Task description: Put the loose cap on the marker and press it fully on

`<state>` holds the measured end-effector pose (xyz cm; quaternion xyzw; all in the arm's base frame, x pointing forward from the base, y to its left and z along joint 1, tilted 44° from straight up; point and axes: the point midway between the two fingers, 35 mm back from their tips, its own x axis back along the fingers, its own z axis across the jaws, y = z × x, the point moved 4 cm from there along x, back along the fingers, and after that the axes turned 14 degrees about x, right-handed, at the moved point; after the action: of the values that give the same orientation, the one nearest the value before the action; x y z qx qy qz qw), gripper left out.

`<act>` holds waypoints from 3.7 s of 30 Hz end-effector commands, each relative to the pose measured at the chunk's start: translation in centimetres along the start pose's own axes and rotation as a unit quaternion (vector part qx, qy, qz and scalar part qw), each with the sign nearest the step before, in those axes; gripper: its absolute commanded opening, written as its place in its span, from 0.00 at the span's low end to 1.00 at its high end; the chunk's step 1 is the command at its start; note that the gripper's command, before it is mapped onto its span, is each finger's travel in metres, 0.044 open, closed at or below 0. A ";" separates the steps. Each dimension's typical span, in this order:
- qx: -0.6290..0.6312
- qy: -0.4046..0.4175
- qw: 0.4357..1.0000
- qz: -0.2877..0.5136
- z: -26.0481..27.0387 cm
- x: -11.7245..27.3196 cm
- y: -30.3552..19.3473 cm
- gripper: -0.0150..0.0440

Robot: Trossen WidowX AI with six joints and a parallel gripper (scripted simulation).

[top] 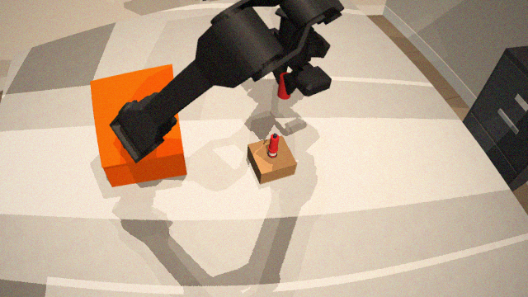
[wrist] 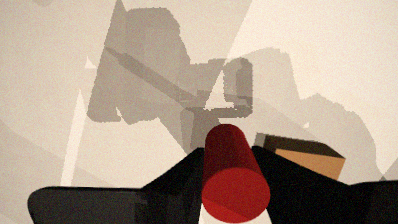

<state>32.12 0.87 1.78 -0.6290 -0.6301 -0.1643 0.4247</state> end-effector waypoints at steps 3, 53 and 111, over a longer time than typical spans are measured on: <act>0.003 -0.003 1.000 0.001 -1.1 0.5 -1.2 0.25; 0.006 -0.007 1.000 0.006 -6.2 1.1 -9.5 0.25; 0.004 -0.004 1.000 0.005 -6.1 1.7 -9.3 1.00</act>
<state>24.72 -6.27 7.45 -0.6387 -0.6197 -0.1505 0.4306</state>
